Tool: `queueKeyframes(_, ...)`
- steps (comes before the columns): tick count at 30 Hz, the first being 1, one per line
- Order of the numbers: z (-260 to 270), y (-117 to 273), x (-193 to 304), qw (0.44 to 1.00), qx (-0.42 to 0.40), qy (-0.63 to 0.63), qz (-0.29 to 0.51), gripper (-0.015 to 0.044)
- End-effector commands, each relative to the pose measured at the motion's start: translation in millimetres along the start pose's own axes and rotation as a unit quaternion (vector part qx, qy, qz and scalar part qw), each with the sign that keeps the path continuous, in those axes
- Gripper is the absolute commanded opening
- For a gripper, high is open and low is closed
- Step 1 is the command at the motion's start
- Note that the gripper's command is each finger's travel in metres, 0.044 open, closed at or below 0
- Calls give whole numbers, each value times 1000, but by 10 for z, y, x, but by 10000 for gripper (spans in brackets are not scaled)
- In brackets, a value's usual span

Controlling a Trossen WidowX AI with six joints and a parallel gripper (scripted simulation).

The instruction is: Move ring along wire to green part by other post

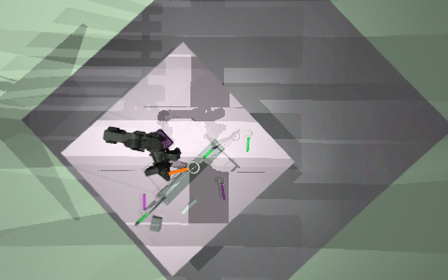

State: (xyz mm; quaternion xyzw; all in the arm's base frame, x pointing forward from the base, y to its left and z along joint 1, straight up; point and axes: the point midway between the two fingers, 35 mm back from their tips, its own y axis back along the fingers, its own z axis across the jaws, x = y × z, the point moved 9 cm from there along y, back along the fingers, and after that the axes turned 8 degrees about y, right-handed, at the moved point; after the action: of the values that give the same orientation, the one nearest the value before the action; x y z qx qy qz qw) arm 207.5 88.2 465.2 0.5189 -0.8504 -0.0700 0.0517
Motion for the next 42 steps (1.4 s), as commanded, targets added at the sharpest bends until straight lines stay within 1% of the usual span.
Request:
queueKeyframes(1,4,6,4,1000,12,20,6,-150)
queueKeyframes(21,29,14,-22,989,69,129,28,-150)
queueKeyframes(42,62,17,-43,961,128,240,50,-150)
